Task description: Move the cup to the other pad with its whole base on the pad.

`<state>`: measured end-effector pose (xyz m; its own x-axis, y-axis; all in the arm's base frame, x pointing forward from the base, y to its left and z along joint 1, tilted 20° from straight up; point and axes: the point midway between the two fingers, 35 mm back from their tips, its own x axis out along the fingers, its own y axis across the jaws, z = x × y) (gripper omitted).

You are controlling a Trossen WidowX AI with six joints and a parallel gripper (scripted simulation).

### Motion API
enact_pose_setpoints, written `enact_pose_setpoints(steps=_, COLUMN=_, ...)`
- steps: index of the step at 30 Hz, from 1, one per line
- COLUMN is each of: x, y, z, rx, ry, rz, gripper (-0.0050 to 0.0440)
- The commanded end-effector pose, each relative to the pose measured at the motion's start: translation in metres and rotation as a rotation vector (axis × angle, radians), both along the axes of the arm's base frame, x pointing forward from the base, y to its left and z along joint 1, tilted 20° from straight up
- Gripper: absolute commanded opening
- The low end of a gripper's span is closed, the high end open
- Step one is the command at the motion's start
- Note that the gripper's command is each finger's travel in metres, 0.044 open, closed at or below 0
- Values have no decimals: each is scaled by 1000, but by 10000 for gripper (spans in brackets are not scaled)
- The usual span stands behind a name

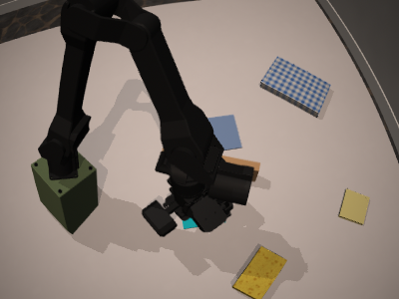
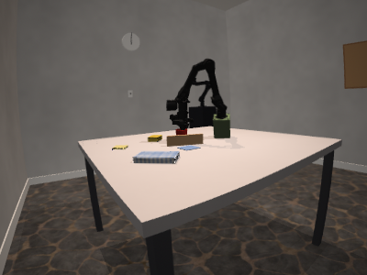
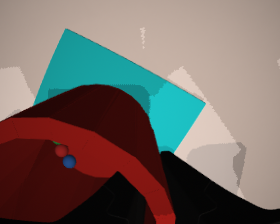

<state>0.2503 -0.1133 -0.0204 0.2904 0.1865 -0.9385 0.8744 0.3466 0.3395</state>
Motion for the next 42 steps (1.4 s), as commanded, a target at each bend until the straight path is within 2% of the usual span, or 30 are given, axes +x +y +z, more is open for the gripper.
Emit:
enact_pose_setpoints(steps=1, x=0, y=1, z=0, rx=3, ry=1, rz=1, gripper=0)
enact_pose_setpoints(steps=6, x=0, y=1, z=0, rx=3, ry=1, rz=1, gripper=120)
enact_pose_setpoints(steps=7, x=0, y=1, z=0, rx=3, ry=1, rz=1, gripper=128)
enact_pose_setpoints(steps=21, x=-1, y=0, z=2, rx=3, ry=2, rz=0, gripper=128)
enact_pose_setpoints(steps=42, x=-18, y=-8, z=45, rx=7, ry=10, rz=-3, gripper=128)
